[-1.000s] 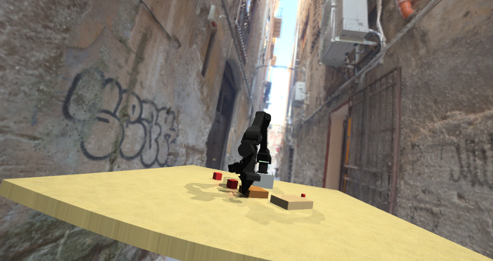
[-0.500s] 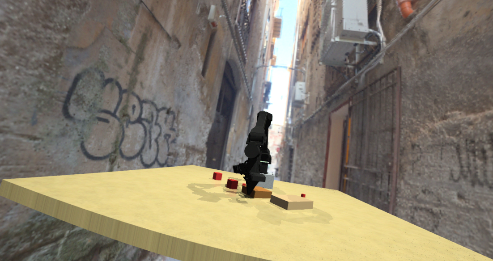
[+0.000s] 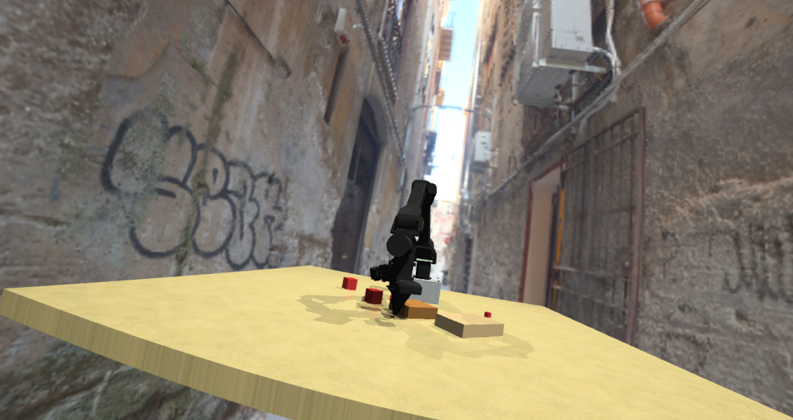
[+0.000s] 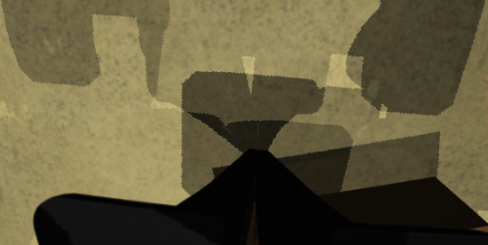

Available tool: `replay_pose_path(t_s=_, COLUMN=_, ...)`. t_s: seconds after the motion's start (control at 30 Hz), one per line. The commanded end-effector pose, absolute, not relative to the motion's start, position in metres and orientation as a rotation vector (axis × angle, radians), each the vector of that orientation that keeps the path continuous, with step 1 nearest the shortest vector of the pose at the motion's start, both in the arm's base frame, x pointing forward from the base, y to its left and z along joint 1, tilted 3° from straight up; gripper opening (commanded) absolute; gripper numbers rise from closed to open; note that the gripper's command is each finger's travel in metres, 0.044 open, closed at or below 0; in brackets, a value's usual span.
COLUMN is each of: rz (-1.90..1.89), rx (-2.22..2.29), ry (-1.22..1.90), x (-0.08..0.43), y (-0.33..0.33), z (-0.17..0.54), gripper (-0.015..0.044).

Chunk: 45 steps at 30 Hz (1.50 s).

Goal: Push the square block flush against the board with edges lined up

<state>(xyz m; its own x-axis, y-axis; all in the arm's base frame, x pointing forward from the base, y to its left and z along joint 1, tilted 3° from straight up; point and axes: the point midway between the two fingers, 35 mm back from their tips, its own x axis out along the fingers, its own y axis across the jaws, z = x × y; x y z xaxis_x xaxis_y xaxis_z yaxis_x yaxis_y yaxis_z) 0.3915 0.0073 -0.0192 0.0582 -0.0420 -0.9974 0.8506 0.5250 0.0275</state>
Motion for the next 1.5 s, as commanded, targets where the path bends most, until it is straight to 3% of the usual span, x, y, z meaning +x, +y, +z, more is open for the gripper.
replay_pose_path(t_s=0.0, rz=-0.785, rx=0.782, ry=1.345, x=0.399, y=0.002, z=-0.017, gripper=0.0000)
replay_pose_path(t_s=0.63, rz=-0.785, rx=0.781, ry=1.343, x=0.415, y=-0.022, z=-0.015, gripper=0.0000)
replay_pose_path(t_s=0.8, rz=-0.785, rx=0.781, ry=1.343, x=0.407, y=-0.018, z=0.036, gripper=0.0000)
replay_pose_path(t_s=1.07, rz=-0.780, rx=0.775, ry=1.337, x=0.407, y=-0.018, z=0.037, gripper=0.0000)
replay_pose_path(t_s=1.47, rz=-0.639, rx=0.622, ry=1.398, x=0.370, y=-0.013, z=0.036, gripper=0.0000)
